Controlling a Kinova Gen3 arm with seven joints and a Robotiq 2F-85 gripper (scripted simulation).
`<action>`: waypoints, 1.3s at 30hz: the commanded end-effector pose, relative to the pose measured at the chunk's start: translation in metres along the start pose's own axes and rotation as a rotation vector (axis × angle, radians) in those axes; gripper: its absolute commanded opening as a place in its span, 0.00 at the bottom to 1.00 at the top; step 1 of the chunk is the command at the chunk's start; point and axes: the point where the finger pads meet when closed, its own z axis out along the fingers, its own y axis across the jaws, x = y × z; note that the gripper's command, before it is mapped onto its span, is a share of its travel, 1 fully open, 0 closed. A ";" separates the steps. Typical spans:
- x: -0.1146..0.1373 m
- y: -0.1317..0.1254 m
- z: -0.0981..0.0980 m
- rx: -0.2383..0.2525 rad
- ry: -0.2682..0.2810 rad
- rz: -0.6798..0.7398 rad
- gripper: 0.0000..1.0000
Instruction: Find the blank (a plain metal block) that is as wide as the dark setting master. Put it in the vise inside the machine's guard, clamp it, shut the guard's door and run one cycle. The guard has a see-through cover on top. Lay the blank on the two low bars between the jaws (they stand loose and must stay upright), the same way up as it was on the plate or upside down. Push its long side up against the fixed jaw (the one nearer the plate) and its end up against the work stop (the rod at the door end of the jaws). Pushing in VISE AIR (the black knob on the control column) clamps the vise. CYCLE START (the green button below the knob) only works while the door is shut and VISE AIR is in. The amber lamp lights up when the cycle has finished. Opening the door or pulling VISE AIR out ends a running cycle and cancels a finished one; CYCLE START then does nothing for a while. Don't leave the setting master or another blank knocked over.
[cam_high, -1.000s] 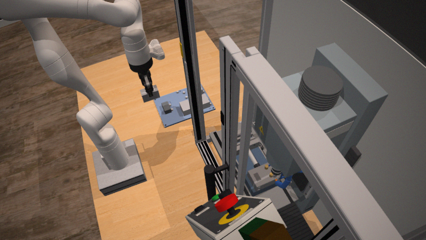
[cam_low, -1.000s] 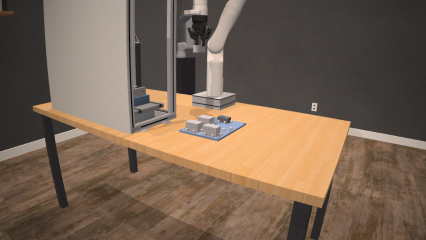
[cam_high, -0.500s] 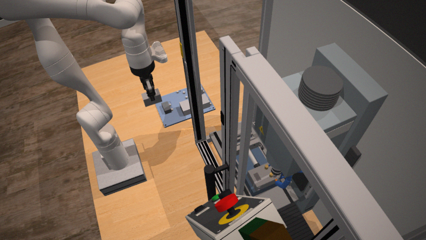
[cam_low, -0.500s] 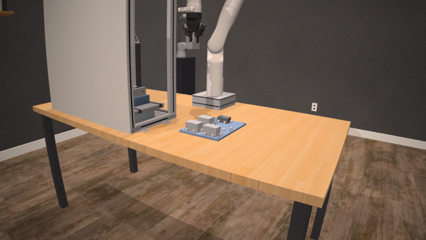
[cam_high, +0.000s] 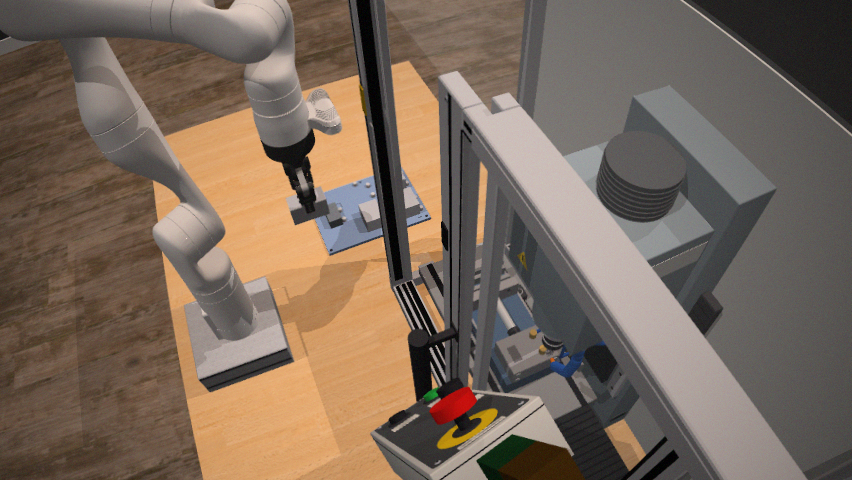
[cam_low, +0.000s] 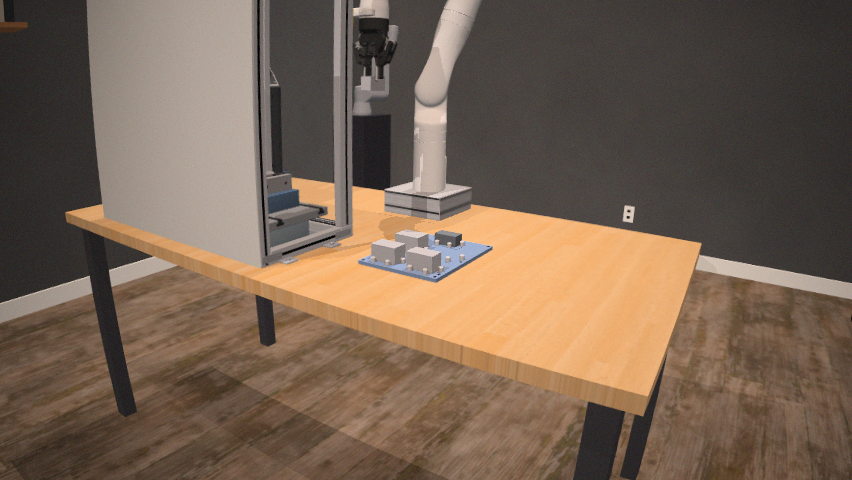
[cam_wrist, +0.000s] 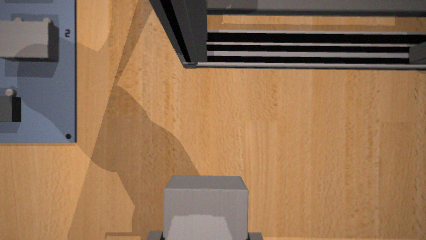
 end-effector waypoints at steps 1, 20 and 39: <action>-0.002 0.002 -0.001 -0.001 -0.007 -0.006 0.10; -0.001 0.062 -0.027 -0.001 -0.002 -0.003 0.10; -0.005 0.118 -0.051 -0.001 -0.005 -0.005 0.10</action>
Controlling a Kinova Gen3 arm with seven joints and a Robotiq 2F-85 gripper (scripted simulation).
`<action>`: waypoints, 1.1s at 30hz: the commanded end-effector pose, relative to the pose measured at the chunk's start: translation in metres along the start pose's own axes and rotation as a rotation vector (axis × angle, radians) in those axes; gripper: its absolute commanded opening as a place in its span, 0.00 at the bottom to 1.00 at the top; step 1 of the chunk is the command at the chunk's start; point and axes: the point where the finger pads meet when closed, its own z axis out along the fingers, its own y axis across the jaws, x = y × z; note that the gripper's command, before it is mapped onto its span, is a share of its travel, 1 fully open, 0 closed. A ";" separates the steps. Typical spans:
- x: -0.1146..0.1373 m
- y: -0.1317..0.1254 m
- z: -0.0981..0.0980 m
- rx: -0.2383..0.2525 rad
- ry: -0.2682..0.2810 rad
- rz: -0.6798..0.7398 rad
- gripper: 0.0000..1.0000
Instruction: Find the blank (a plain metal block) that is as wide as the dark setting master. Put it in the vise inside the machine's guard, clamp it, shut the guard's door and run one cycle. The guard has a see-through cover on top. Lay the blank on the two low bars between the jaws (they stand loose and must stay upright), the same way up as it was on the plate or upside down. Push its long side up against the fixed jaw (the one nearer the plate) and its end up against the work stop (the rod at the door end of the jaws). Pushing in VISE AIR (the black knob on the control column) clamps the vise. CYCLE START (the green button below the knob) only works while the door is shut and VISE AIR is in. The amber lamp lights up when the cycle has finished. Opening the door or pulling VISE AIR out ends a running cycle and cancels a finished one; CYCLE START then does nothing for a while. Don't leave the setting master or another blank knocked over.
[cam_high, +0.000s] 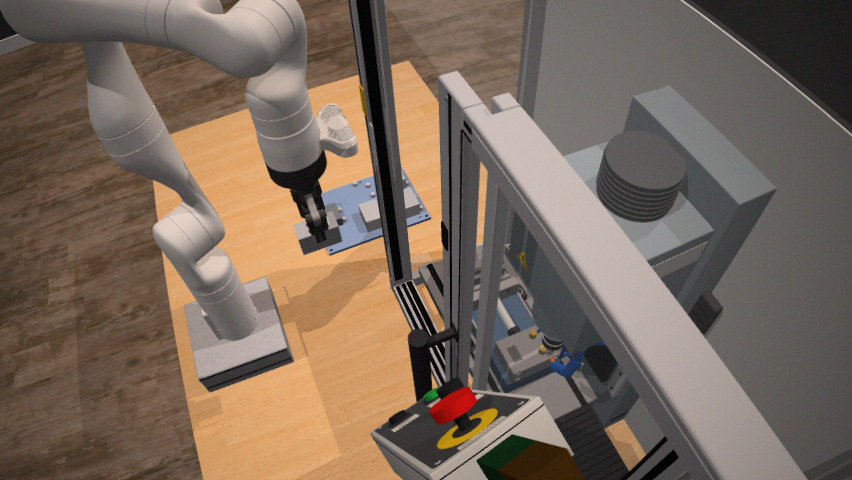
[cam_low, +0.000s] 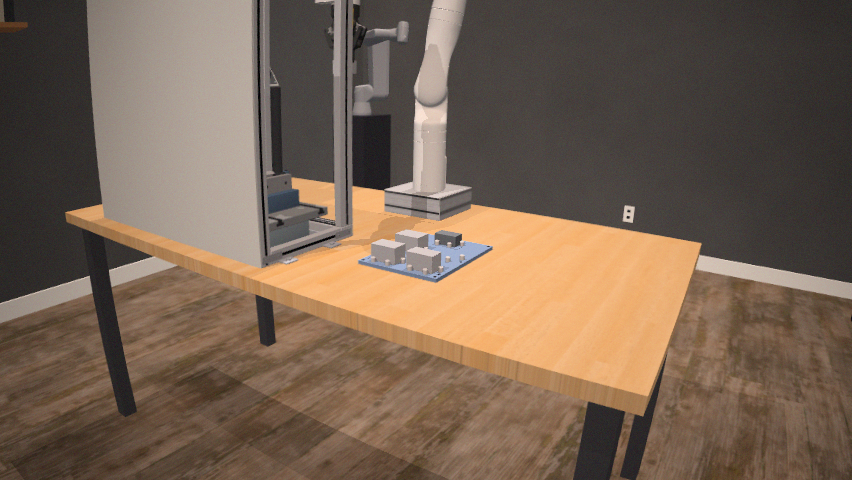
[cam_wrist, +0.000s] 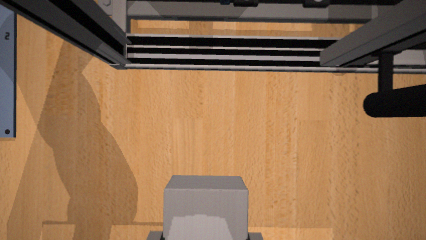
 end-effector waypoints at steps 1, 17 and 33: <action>-0.004 0.027 -0.011 0.001 -0.009 0.000 0.10; -0.002 0.025 0.030 0.001 -0.007 0.000 0.10; -0.004 0.024 0.069 0.003 -0.008 -0.001 0.10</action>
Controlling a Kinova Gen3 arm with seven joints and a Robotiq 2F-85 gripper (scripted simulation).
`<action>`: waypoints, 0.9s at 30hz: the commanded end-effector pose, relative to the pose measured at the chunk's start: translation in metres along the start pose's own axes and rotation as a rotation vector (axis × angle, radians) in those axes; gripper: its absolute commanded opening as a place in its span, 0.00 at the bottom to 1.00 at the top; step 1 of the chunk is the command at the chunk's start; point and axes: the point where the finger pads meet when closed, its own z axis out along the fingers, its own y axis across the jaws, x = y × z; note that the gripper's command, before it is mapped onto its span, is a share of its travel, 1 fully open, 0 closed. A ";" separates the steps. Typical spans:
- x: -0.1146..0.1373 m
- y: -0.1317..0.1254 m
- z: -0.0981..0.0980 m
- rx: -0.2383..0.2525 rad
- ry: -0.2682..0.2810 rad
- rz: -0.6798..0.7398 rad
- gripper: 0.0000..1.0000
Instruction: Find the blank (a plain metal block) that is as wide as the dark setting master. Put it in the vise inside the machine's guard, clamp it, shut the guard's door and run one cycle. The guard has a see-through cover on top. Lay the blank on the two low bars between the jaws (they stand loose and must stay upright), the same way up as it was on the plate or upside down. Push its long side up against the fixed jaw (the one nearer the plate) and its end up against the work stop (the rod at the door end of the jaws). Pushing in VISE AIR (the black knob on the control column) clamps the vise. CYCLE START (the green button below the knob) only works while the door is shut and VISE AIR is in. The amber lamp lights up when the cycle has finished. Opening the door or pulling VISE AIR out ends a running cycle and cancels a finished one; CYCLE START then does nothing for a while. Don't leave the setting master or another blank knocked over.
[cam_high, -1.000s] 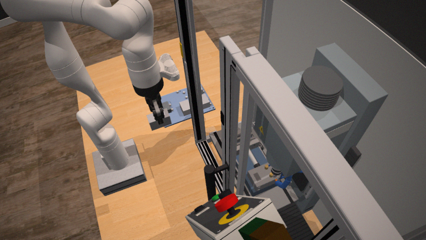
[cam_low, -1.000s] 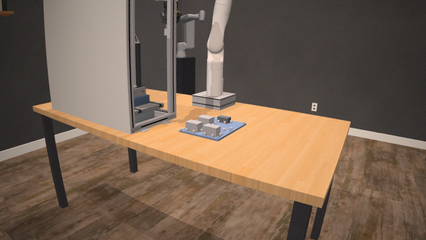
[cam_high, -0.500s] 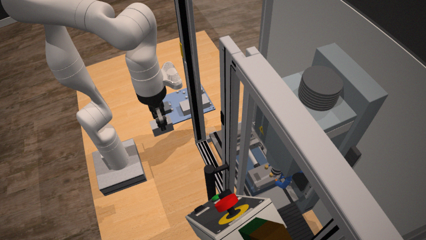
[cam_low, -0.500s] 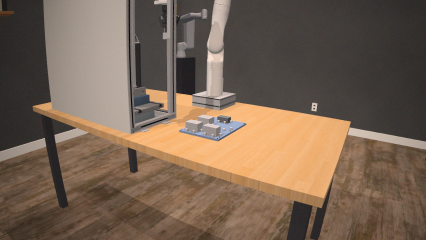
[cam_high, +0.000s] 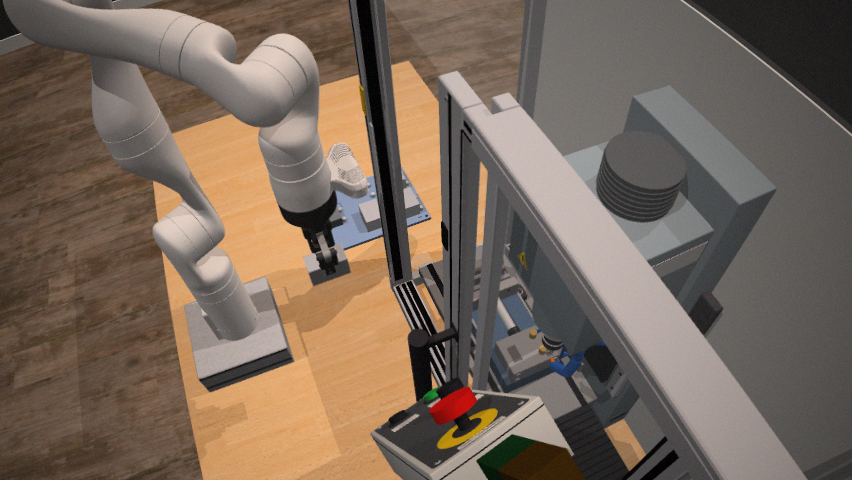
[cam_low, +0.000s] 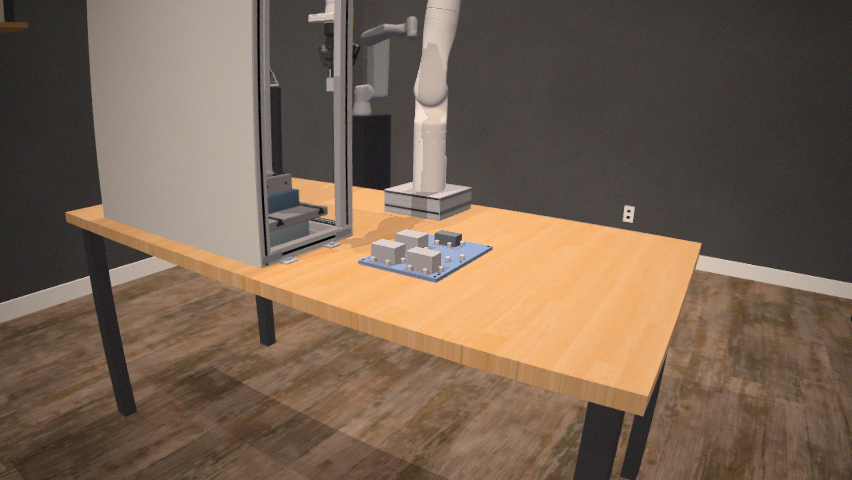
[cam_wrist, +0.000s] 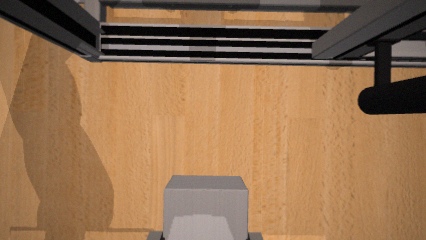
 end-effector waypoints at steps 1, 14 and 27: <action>-0.001 0.000 0.032 -0.002 -0.006 0.002 0.10; -0.001 0.001 0.042 -0.003 -0.007 0.002 0.10; -0.003 0.001 0.091 -0.003 -0.007 0.002 0.10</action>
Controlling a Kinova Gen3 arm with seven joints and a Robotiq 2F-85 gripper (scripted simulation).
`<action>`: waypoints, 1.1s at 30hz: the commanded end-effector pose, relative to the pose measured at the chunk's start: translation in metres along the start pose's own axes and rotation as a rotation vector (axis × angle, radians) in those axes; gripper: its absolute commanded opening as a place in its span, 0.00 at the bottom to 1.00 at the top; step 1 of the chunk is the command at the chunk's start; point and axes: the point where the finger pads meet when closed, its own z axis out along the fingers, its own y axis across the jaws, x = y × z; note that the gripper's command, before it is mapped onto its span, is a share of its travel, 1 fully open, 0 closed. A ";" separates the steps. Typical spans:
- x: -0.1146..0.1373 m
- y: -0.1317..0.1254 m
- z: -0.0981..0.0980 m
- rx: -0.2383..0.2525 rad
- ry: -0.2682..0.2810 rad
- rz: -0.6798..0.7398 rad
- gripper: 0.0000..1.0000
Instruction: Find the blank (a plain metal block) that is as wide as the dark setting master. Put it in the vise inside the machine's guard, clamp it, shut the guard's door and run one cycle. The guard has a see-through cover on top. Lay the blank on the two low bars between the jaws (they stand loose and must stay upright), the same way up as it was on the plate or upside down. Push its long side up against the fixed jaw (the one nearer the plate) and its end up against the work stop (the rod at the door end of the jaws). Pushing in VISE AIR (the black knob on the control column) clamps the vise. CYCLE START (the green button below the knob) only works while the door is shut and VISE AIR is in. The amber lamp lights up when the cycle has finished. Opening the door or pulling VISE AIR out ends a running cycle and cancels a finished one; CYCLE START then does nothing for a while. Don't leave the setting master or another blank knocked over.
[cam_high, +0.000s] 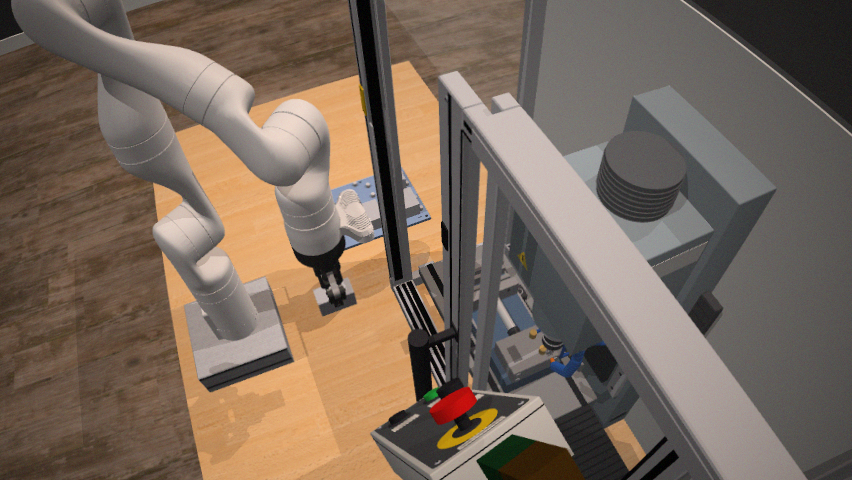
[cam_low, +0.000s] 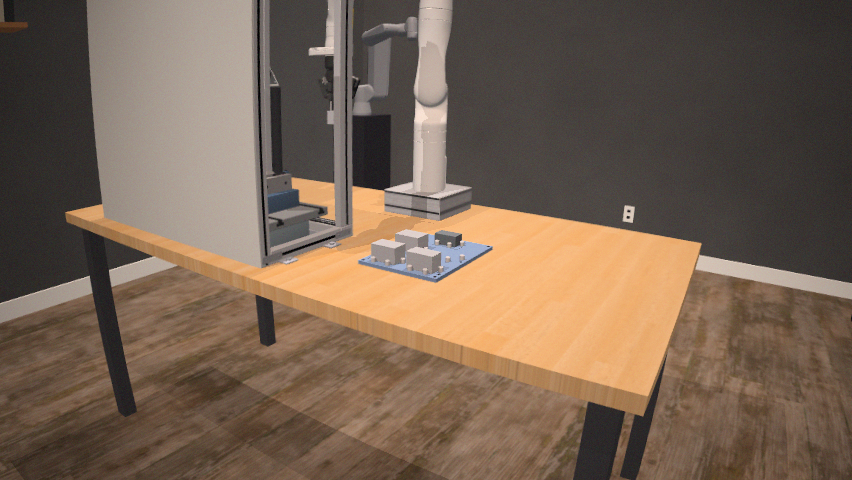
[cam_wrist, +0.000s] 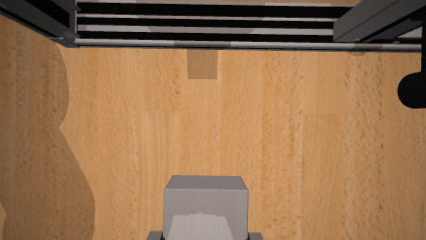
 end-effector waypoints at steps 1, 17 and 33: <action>0.001 0.001 0.002 -0.003 -0.003 -0.001 0.10; 0.000 0.003 0.040 -0.003 -0.003 -0.001 0.10; 0.001 0.003 0.041 -0.003 -0.003 -0.001 0.10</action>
